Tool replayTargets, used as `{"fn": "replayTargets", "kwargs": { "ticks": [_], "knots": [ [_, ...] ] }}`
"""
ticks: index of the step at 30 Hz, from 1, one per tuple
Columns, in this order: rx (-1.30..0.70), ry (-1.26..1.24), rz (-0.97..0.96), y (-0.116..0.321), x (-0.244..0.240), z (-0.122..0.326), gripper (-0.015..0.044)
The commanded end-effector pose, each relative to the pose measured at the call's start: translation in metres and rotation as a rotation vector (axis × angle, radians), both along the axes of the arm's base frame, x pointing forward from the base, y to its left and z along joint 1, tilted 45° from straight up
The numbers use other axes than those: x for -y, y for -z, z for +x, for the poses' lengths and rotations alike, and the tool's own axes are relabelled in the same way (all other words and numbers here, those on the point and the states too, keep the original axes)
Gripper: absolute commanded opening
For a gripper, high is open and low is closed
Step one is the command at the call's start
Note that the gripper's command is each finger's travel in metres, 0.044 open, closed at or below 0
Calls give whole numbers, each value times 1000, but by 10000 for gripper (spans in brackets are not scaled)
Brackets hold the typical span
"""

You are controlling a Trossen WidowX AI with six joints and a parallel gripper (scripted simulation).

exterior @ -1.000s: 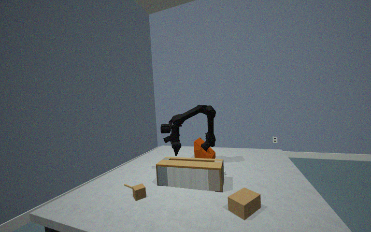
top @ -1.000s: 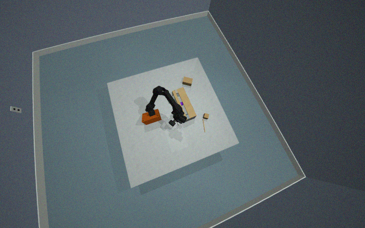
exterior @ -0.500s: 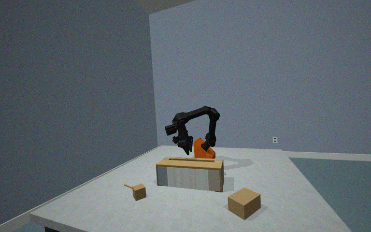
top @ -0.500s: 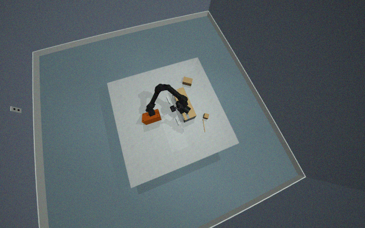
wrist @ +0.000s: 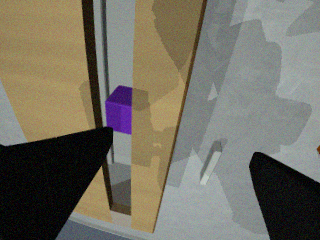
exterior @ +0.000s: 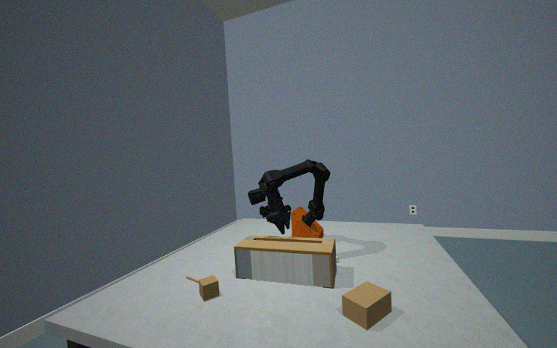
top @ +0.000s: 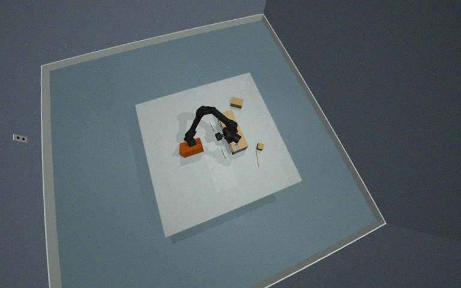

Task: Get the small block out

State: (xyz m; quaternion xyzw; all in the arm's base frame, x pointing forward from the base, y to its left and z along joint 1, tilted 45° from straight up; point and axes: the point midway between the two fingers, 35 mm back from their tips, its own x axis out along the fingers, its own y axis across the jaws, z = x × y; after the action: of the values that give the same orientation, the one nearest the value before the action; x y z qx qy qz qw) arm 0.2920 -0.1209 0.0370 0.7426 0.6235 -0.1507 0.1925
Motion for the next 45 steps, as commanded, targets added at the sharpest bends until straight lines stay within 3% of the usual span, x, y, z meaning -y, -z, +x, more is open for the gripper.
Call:
{"fn": "replayTargets", "kwargs": {
  "ticks": [1, 37, 45],
  "knots": [
    [-9, 0, 11, 7, -6, 2, 400],
    [-32, -11, 41, 52, -43, 12, 400],
    [-25, -13, 33, 43, -44, 13, 400]
  ]
}}
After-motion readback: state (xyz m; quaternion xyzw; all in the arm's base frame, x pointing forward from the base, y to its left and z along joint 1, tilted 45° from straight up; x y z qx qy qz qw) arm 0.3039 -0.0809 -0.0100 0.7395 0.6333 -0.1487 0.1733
